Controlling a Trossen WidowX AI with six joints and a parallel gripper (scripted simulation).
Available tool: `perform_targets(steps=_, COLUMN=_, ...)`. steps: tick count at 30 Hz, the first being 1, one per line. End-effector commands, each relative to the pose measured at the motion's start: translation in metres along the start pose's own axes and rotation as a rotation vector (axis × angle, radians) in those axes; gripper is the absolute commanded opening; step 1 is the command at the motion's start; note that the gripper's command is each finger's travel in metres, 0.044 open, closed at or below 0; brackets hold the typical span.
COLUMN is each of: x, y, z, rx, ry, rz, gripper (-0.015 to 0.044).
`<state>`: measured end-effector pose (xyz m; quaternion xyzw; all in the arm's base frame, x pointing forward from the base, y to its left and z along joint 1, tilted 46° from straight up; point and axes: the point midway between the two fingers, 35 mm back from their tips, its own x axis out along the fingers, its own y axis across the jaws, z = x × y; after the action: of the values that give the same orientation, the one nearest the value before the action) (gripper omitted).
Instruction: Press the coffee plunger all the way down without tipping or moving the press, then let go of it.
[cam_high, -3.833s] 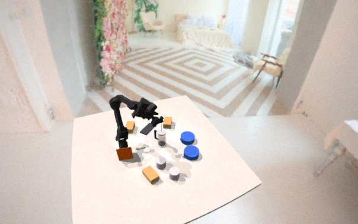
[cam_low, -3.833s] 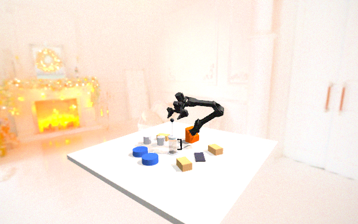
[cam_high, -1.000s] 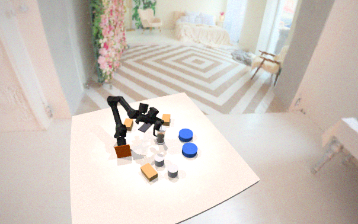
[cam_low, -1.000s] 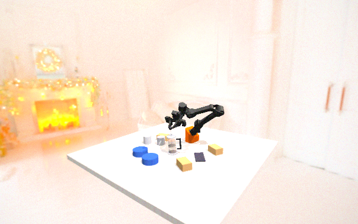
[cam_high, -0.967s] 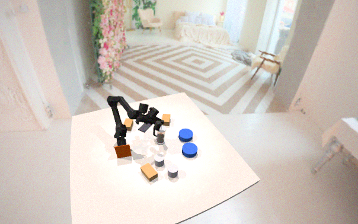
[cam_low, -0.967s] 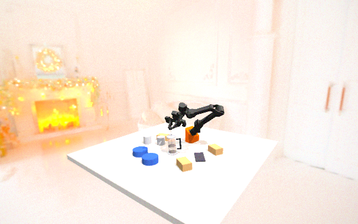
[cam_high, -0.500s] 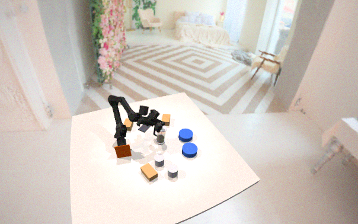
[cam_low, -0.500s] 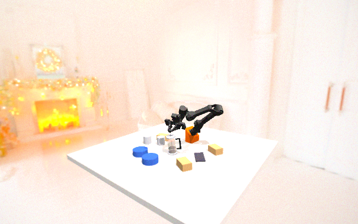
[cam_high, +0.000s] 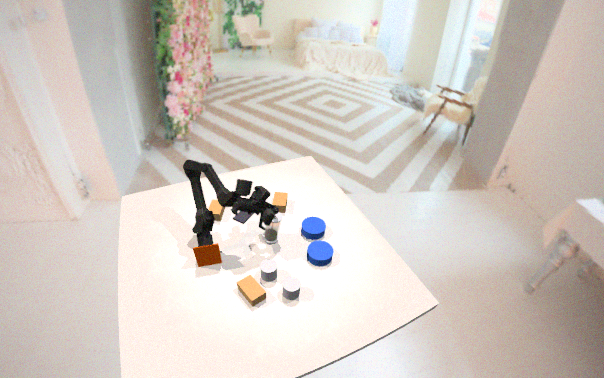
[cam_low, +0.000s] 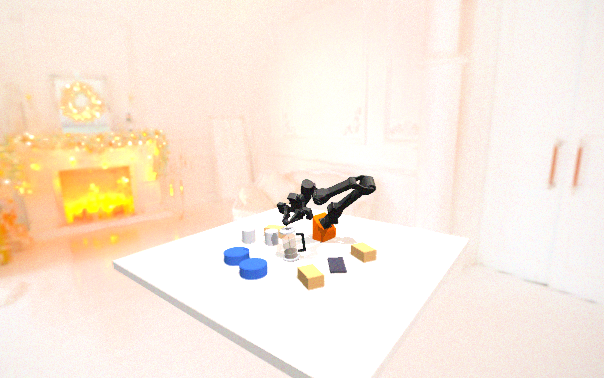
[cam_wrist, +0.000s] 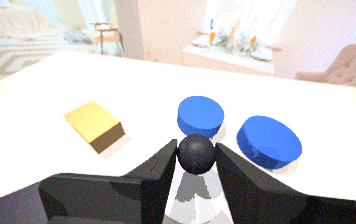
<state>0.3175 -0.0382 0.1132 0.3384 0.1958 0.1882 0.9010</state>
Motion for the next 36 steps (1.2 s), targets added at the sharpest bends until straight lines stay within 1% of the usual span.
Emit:
perform_targets(steps=1, x=0.0037, y=0.0002, z=-0.0078, rx=0.030, ry=0.026, rz=0.012, gripper=0.0128)
perform_targets(steps=36, x=0.0034, y=-0.0030, z=-0.0031, rx=0.017, ry=0.014, rz=0.006, gripper=0.0128)
